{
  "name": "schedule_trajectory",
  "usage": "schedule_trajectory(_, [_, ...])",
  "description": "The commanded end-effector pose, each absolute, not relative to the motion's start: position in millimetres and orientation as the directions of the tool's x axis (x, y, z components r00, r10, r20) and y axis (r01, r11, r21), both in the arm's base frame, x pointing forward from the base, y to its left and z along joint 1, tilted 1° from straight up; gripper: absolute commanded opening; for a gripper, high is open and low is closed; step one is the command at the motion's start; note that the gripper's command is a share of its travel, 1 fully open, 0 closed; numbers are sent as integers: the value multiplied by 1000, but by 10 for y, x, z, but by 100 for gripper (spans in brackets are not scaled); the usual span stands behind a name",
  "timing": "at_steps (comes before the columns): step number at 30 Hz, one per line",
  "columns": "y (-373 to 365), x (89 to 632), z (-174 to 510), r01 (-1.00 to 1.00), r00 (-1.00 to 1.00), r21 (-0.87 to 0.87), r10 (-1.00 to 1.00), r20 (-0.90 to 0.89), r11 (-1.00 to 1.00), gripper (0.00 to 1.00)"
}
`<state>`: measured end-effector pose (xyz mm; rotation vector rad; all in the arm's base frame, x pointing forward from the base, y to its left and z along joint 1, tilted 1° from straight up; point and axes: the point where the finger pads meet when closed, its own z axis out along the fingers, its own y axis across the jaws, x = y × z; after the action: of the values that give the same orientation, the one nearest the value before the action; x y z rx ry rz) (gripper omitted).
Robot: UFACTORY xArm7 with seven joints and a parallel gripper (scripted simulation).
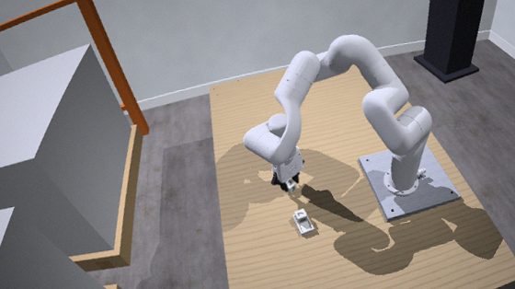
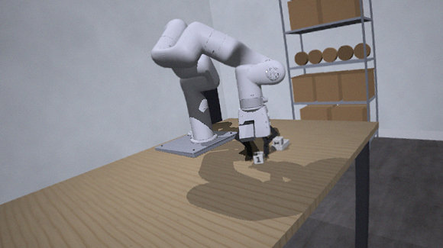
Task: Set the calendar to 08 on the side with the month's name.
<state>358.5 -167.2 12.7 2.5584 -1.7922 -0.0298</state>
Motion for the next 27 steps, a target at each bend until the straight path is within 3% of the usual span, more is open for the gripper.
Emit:
schedule_trajectory(1, [-1674,3601,343,-940,342,23,-940,-3,-342,49])
schedule_trajectory(21, [-1671,3613,859,-940,342,23,-940,-3,-342,49])
schedule_trajectory(22, [-1671,3613,859,-940,342,23,-940,-3,-342,100])
schedule_trajectory(27, [-1671,3613,859,-940,342,23,-940,-3,-342,100])
